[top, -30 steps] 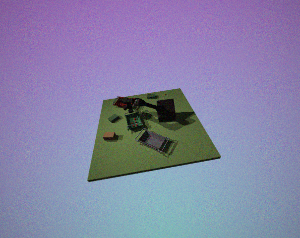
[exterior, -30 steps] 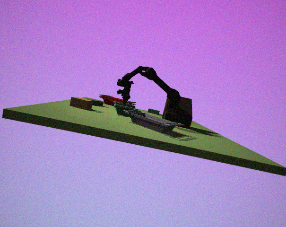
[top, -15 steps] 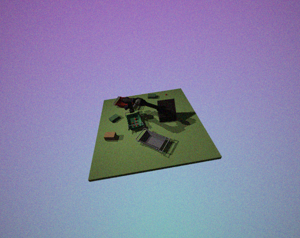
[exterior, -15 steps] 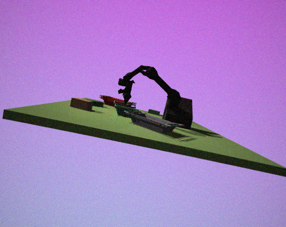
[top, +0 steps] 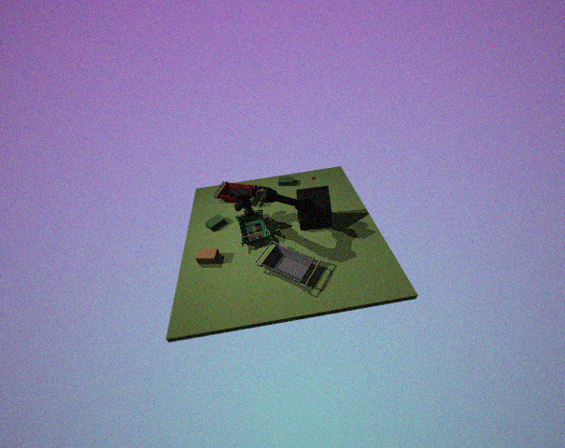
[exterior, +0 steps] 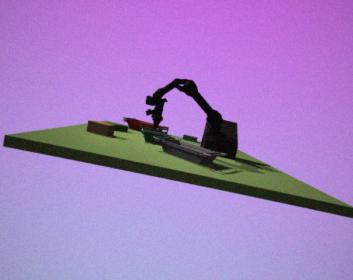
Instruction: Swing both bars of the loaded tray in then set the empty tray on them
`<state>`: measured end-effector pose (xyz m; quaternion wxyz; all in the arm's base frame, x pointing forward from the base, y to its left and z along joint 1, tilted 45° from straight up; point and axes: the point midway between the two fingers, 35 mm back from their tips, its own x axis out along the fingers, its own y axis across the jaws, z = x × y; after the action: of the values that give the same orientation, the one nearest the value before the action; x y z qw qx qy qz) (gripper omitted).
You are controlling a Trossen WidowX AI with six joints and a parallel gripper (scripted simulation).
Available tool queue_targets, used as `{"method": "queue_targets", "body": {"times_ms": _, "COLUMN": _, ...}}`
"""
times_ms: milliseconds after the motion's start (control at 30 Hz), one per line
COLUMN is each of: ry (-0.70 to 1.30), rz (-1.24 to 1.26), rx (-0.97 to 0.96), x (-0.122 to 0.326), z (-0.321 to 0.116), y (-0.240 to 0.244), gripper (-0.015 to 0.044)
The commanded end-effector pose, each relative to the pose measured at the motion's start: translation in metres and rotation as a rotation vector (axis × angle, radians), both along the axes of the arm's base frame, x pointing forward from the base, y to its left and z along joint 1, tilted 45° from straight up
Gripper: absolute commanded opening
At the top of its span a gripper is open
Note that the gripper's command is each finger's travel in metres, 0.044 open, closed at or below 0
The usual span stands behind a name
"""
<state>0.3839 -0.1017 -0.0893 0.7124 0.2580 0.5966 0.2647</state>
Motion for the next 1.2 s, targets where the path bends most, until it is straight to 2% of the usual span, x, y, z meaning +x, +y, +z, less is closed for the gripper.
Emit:
{"method": "queue_targets", "body": {"times_ms": 0, "ry": 0.001, "rz": -0.001, "rx": 0.006, "x": 0.000, "z": 0.003, "y": 0.018, "gripper": 0.0083}}
{"method": "queue_targets", "body": {"times_ms": 167, "ry": 0.001, "rz": -0.001, "rx": 0.006, "x": 0.000, "z": 0.005, "y": 0.019, "gripper": 0.0083}}
{"method": "queue_targets", "body": {"times_ms": 433, "ry": 0.002, "rz": -0.001, "rx": 0.004, "x": -0.006, "z": 0.029, "y": -0.011, "gripper": 0.0083}}
{"method": "queue_targets", "body": {"times_ms": 1167, "ry": 0.009, "rz": -0.005, "rx": 0.012, "x": -0.006, "z": 0.022, "y": -0.004, "gripper": 0.0083}}
